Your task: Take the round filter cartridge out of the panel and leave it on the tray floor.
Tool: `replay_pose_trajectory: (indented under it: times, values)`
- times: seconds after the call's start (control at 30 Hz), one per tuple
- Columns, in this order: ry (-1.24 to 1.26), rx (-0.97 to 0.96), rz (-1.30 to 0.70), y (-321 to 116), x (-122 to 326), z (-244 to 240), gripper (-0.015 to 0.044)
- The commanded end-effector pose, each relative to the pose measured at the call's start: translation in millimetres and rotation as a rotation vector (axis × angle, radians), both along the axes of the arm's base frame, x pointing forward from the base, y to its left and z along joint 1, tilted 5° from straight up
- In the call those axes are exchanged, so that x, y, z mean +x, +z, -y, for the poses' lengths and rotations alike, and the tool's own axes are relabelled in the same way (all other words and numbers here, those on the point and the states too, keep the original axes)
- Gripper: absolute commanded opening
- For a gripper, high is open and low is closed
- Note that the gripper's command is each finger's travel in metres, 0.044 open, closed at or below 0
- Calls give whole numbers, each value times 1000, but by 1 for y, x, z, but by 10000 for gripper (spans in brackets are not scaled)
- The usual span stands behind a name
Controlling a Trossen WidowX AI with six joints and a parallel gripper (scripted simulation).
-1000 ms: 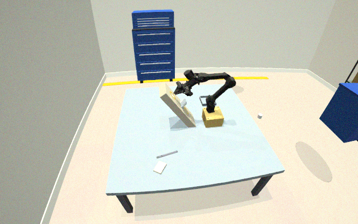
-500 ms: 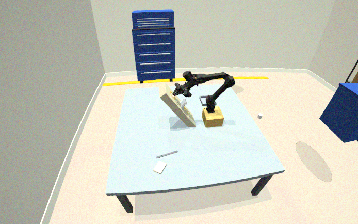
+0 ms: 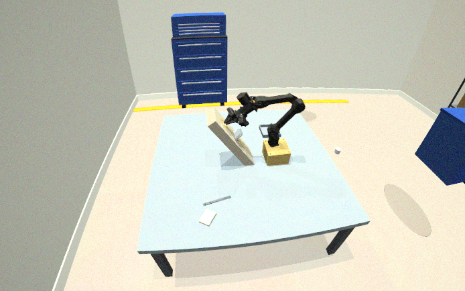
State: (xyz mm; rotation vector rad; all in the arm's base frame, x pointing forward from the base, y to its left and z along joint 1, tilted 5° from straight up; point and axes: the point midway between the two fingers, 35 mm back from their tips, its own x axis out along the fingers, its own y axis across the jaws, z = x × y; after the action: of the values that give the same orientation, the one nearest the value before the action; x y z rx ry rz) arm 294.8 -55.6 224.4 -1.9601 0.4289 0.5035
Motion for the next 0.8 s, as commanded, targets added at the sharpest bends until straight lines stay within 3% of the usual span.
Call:
replay_pose_trajectory:
  times: [0.0,0.77]
  values:
    - [-4,0,5,2,1,1,114]
    - [-4,0,5,0,3,1,114]
